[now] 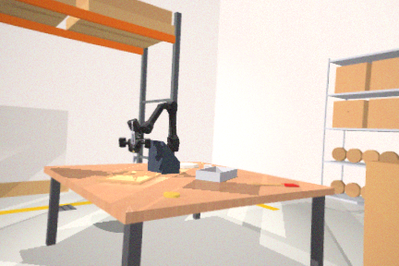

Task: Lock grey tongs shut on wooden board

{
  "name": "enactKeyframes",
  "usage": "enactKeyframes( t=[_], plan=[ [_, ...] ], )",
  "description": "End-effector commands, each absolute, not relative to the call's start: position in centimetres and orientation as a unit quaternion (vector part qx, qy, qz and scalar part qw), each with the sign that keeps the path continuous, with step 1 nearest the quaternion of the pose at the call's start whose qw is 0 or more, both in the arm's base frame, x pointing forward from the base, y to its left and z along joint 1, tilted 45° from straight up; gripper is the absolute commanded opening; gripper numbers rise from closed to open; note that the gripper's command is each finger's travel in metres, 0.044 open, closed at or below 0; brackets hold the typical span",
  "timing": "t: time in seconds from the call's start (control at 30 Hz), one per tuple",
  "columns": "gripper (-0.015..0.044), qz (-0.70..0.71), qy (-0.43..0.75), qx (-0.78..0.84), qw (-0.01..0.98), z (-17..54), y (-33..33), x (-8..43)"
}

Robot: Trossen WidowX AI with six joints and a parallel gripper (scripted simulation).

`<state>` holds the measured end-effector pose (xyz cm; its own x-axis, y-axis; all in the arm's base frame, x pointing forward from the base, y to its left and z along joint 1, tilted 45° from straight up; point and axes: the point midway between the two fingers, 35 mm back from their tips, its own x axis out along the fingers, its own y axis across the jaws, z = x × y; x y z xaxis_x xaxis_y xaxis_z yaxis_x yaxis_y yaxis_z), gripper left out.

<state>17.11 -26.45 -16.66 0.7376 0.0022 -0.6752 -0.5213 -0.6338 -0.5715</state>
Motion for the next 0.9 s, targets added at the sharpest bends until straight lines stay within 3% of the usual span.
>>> enactKeyframes(
  t=[0.0,0.87],
  plan=[
    [-0.0150,0.301,0.161,-0.855,0.391,-15.5,-26.4,16.9],
    [-0.0150,0.273,0.168,-0.866,0.384,-14.3,-25.8,16.6]
  ],
)
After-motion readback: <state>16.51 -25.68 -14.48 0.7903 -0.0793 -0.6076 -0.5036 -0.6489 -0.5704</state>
